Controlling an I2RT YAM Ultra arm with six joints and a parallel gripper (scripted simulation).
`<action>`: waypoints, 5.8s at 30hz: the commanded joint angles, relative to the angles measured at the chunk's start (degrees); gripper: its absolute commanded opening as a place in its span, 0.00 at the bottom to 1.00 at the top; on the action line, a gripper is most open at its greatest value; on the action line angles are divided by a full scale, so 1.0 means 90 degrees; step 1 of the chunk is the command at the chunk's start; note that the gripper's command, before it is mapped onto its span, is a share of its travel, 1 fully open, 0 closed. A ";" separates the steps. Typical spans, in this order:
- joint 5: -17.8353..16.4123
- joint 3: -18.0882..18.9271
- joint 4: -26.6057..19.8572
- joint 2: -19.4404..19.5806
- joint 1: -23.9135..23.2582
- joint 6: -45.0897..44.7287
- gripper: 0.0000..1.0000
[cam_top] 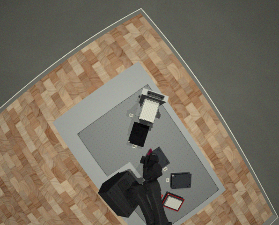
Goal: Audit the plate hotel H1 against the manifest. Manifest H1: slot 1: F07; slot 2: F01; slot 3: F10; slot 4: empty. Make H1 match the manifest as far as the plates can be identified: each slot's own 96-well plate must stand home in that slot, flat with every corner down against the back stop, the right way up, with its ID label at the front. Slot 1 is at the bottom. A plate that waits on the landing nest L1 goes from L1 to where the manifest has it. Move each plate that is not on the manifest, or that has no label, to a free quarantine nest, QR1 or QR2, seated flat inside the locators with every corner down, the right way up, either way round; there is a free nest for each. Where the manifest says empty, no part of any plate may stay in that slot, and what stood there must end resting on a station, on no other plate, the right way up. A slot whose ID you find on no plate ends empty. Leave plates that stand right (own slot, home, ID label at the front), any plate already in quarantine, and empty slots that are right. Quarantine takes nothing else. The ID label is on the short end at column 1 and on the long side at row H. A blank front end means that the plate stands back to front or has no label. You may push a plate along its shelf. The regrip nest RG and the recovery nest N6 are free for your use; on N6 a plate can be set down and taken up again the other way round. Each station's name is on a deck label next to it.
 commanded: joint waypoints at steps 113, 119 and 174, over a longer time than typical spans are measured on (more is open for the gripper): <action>0.5608 0.4489 -0.5014 0.4443 0.5775 0.5771 1.00; 0.5452 0.4225 -0.3935 0.4236 0.5519 0.4730 1.00; 0.3557 0.3748 0.0046 0.4434 0.3335 0.1266 1.00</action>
